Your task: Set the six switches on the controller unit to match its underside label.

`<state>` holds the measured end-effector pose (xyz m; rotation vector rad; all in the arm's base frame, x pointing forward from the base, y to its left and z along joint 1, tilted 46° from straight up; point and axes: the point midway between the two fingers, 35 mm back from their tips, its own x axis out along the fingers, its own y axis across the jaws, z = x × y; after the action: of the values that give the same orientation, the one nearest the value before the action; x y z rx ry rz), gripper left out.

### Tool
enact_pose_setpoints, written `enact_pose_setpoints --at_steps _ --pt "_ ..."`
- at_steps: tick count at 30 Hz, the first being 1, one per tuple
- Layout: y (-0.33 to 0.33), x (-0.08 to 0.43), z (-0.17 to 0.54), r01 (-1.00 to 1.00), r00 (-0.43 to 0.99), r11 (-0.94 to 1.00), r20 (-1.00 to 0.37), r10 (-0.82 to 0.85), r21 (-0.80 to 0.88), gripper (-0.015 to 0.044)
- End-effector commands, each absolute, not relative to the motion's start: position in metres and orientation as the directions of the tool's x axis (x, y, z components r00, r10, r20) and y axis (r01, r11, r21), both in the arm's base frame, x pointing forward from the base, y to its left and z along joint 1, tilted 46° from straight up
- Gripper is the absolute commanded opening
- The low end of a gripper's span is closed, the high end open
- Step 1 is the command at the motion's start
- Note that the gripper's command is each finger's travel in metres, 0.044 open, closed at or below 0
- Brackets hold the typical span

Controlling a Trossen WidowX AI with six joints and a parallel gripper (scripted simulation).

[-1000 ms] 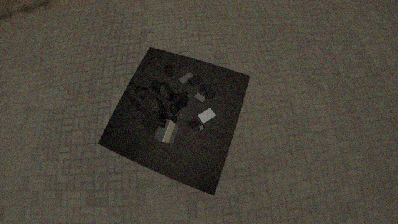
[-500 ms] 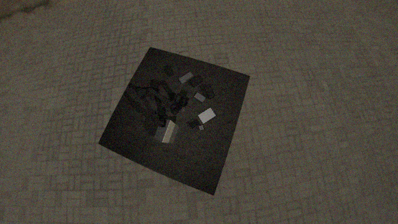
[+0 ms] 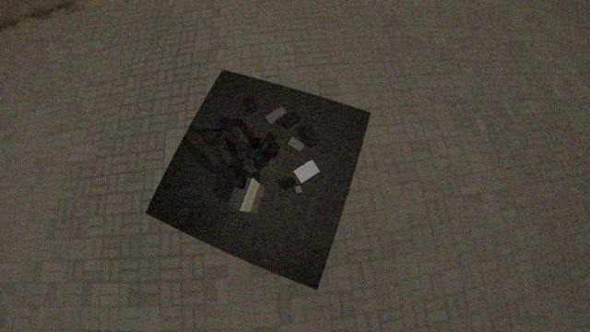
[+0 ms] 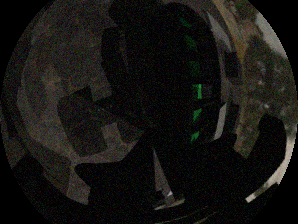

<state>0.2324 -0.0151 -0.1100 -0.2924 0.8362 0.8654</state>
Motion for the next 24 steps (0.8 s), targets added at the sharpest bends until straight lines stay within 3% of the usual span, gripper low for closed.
enact_pose_setpoints --at_steps 1,24 --pt "-0.0200 0.2402 -0.1115 -0.768 0.373 0.635 -0.749 0.547 0.081 0.0000" --pt "-0.0233 0.2445 -0.1140 -0.768 0.373 0.635 -0.749 0.547 0.081 0.0000"
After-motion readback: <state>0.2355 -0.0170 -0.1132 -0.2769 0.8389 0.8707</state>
